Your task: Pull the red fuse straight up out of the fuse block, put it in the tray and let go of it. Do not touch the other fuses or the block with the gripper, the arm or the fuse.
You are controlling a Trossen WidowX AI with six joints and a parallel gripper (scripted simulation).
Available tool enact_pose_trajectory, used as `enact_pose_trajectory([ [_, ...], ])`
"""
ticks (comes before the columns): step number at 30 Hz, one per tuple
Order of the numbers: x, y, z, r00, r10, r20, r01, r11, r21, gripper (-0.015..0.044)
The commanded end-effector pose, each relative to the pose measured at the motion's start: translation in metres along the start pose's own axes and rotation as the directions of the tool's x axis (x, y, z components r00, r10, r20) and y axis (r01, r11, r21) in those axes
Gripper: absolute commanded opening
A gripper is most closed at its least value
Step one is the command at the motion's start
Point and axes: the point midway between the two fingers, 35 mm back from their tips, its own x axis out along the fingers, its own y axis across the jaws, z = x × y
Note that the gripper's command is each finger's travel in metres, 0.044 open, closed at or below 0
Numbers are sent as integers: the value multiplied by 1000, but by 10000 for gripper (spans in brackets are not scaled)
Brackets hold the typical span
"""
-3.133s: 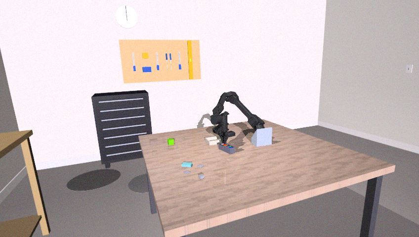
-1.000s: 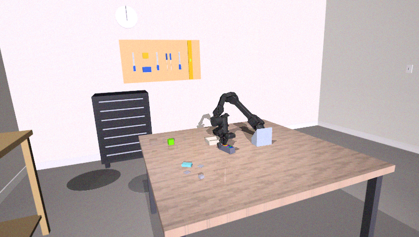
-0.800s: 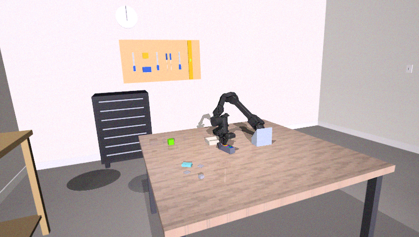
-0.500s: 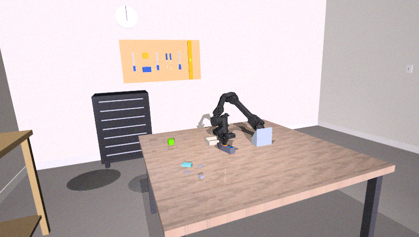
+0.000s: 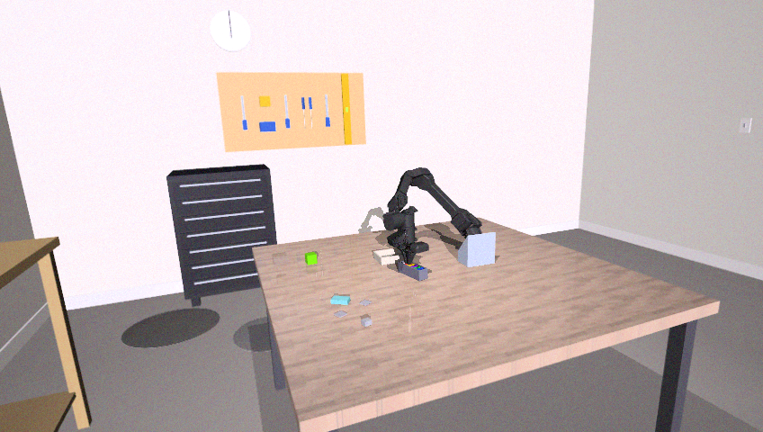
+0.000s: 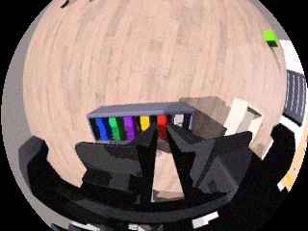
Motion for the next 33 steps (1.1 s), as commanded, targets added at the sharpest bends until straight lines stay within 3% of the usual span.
enact_pose_trajectory([
  [1,0,0,0,1000,0,0,0,1000,0,34],
  [6,0,0,0,1000,0,0,0,1000,0,0],
  [33,-11,0,1,1000,0,0,0,1000,-1,0],
])
